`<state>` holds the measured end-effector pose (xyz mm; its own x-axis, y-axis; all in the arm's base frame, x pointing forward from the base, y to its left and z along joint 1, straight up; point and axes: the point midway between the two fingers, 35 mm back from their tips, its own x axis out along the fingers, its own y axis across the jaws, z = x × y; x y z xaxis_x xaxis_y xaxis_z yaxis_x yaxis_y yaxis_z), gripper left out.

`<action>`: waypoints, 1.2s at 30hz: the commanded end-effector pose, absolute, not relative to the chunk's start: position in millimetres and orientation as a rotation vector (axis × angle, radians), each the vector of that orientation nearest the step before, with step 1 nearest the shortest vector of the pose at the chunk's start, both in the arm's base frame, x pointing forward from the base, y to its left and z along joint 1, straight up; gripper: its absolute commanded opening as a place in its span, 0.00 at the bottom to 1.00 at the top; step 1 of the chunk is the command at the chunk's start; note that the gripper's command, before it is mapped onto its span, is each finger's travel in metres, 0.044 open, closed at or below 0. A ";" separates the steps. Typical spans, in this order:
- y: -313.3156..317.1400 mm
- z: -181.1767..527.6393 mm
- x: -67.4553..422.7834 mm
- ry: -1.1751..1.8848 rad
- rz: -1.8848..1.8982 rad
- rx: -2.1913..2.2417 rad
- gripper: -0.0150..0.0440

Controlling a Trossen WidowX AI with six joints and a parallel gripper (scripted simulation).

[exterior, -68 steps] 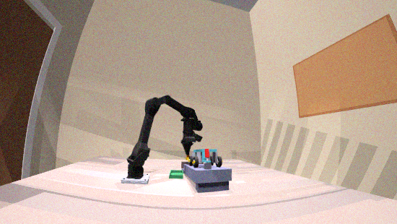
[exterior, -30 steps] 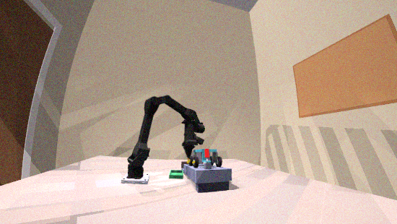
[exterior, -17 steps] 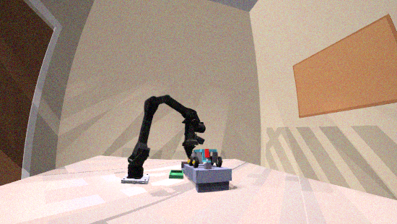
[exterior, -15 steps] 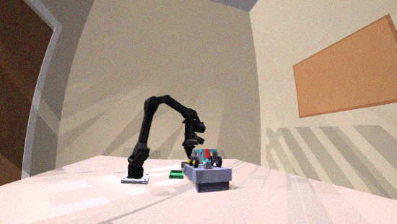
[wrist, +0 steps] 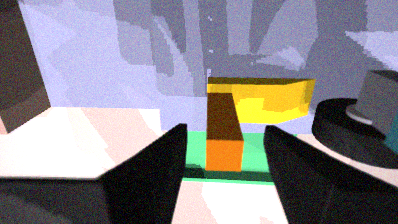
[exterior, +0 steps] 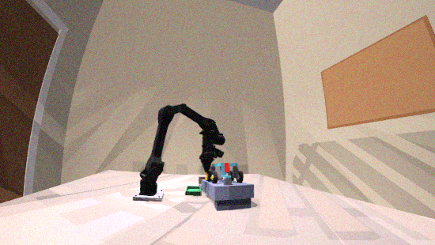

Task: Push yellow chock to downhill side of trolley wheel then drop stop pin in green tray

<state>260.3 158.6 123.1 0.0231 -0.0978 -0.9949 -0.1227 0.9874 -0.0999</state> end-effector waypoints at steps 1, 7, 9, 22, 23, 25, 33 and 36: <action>160.8 136.0 261.4 1.543 0.017 -0.174 0.58; 162.7 156.0 259.5 1.544 0.016 -0.176 0.58; 163.4 161.7 259.5 1.544 0.016 -0.176 0.58; 159.2 185.0 270.1 1.476 0.024 -0.129 0.62; 154.7 194.0 277.1 1.431 0.029 -0.109 0.58; 147.9 196.0 281.5 1.424 0.061 -0.158 0.58; 116.9 199.9 296.2 1.417 0.211 -0.401 0.58; 103.3 201.6 301.4 1.414 0.276 -0.505 0.58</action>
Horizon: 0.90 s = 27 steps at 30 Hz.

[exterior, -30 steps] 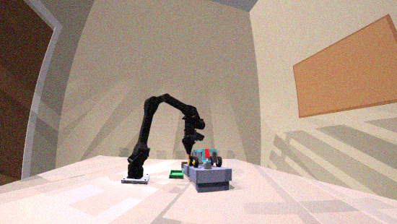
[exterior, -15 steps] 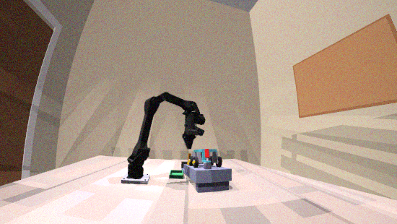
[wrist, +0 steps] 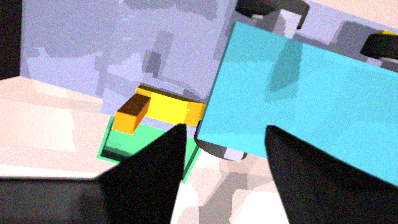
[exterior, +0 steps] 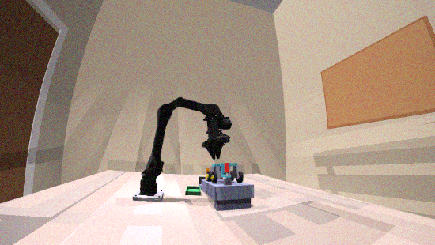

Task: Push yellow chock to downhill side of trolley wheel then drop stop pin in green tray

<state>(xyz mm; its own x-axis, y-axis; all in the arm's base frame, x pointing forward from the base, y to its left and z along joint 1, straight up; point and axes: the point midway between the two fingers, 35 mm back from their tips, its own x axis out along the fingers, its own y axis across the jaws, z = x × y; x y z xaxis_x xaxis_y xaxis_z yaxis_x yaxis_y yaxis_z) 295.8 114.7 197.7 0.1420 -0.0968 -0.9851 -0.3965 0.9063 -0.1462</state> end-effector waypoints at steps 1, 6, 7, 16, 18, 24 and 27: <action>98.7 202.2 303.0 1.413 0.297 -0.539 0.58; 75.5 205.0 309.9 1.408 0.408 -0.711 0.58; 70.8 205.6 311.1 1.407 0.430 -0.745 0.58; 27.7 210.8 318.3 1.394 0.644 -1.044 0.58; 18.0 212.0 319.2 1.390 0.694 -1.109 0.58; -11.1 215.6 319.8 1.375 0.854 -1.297 0.58; -25.7 217.4 319.2 1.364 0.939 -1.387 0.58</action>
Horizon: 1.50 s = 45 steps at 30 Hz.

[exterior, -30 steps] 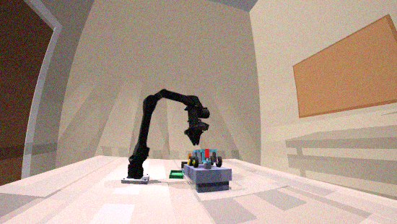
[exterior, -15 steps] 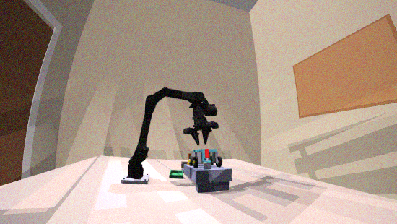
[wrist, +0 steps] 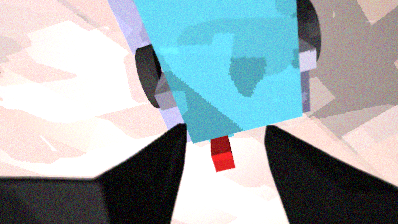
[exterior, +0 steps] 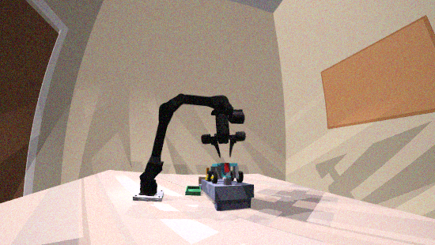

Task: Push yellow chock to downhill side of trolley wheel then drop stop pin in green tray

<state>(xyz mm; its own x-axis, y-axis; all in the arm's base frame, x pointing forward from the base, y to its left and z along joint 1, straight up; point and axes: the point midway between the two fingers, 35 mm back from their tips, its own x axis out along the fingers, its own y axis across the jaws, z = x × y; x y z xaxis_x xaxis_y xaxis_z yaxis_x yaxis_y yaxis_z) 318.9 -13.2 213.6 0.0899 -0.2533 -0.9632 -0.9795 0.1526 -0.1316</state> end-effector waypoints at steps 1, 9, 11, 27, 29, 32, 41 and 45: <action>-30.6 218.0 318.8 1.360 0.968 -1.417 0.58; -52.3 220.8 316.3 1.338 1.104 -1.544 0.58; -52.3 220.8 316.3 1.338 1.104 -1.544 0.58; -58.4 201.0 318.1 1.337 1.104 -1.545 0.58; -59.4 198.1 318.2 1.337 1.104 -1.545 0.58; -60.7 194.1 318.2 1.337 1.104 -1.545 0.58; -61.8 190.5 318.5 1.337 1.104 -1.545 0.58; -63.7 185.4 319.6 1.337 1.104 -1.545 0.58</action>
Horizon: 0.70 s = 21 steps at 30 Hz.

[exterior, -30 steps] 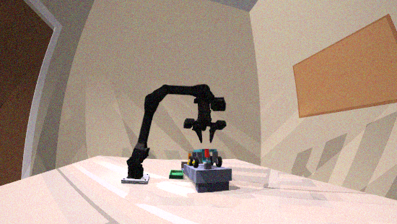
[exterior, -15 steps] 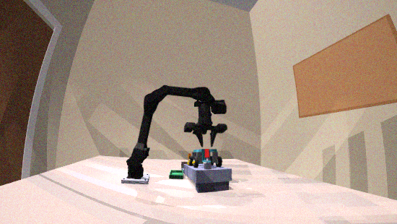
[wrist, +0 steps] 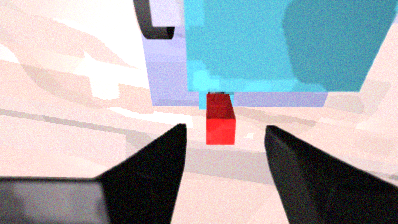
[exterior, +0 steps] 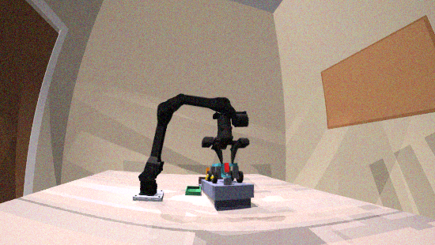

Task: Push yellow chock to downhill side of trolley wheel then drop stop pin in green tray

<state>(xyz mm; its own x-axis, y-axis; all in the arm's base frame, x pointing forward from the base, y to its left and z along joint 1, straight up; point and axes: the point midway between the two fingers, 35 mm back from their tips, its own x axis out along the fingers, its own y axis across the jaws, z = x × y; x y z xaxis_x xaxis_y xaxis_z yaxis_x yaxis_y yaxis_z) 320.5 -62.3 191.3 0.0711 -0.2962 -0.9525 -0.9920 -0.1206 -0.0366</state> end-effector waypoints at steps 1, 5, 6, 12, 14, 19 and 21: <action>-64.1 184.0 319.9 1.337 1.104 -1.545 0.58; -66.2 178.1 320.9 1.337 1.104 -1.545 0.58; -66.7 176.7 321.1 1.337 1.104 -1.545 0.58; -69.6 167.9 321.7 1.338 1.103 -1.545 0.58; -70.4 165.0 321.8 1.338 1.103 -1.546 0.58; -72.4 157.6 321.2 1.338 1.103 -1.546 0.58; -73.0 155.2 320.8 1.338 1.103 -1.546 0.58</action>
<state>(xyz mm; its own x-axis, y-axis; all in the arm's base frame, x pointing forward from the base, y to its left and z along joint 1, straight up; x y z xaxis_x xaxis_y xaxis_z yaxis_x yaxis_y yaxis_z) 322.8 -72.2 161.0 0.0687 -0.2988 -0.9518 -0.9922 -0.1203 -0.0339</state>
